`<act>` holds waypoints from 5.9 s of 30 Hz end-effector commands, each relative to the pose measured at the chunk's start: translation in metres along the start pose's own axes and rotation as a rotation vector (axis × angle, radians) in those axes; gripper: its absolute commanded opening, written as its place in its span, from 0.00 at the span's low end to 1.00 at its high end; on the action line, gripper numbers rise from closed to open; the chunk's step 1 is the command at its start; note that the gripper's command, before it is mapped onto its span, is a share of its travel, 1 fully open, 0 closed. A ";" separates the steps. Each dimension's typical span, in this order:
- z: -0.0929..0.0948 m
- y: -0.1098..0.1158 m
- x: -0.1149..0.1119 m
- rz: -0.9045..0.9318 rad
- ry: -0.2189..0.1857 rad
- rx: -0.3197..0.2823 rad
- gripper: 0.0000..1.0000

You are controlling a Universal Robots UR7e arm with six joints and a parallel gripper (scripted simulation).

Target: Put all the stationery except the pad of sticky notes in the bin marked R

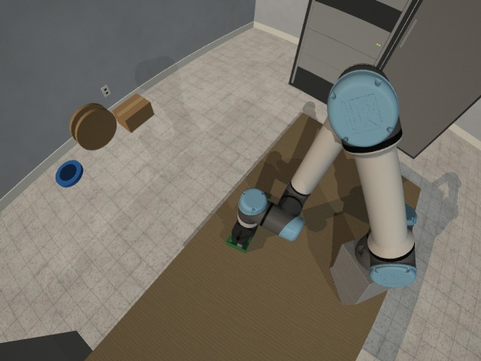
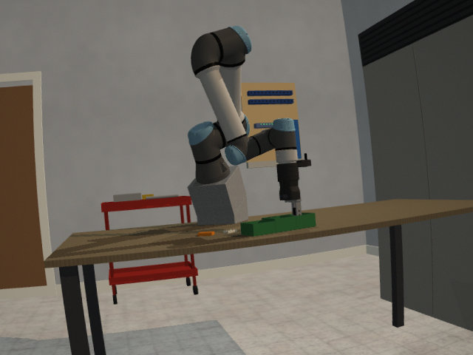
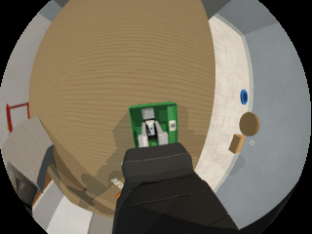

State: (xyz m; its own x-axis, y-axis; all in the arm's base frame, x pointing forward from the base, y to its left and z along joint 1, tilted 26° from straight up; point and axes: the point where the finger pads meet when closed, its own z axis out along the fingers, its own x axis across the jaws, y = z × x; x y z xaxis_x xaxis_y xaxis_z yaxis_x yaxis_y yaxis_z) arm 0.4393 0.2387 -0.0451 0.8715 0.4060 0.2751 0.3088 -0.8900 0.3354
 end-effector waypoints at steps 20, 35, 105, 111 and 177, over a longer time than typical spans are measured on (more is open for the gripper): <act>0.004 0.000 0.001 0.000 0.002 0.000 0.62; -0.001 0.000 0.001 0.000 0.002 0.000 0.62; -0.169 0.000 0.000 0.000 0.002 0.000 1.00; -0.168 0.000 0.000 0.000 0.002 0.000 1.00; -0.169 0.000 0.001 0.000 0.002 0.000 1.00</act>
State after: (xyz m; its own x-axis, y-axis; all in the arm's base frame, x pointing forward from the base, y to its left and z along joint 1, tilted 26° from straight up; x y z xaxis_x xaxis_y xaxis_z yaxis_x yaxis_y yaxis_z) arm 0.3754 0.2736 0.1065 0.8711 0.4062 0.2761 0.3088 -0.8901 0.3353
